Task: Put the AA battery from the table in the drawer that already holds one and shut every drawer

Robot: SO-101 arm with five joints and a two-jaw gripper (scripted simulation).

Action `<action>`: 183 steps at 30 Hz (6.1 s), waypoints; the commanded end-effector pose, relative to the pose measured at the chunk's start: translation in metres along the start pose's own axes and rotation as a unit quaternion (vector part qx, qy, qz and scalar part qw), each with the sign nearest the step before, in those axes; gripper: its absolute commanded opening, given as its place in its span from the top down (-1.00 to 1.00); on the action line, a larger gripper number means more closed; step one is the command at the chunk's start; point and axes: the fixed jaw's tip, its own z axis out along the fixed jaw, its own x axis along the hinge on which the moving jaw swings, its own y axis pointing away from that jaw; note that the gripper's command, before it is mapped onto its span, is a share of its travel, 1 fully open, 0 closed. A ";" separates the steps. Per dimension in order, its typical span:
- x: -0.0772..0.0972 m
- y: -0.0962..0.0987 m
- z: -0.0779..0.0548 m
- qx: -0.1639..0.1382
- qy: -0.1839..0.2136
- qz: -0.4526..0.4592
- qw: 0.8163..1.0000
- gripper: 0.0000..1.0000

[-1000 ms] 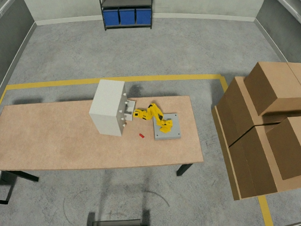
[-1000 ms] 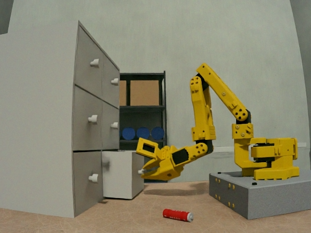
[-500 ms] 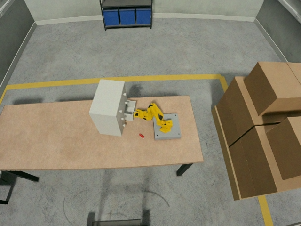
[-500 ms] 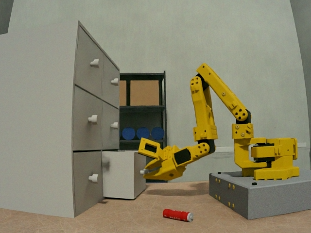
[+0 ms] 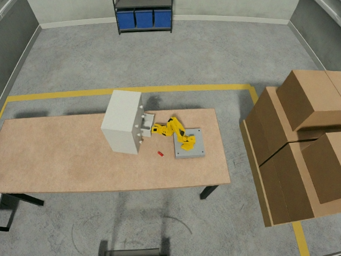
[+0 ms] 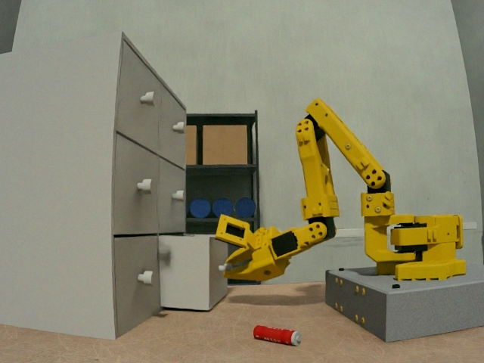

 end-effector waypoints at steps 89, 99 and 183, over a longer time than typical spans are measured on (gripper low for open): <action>0.026 -0.010 -0.028 -0.017 0.095 0.090 0.991 0.57; 0.023 -0.015 -0.024 -0.035 0.121 0.133 0.983 0.57; -0.014 -0.043 -0.129 -0.096 0.331 0.404 0.848 0.57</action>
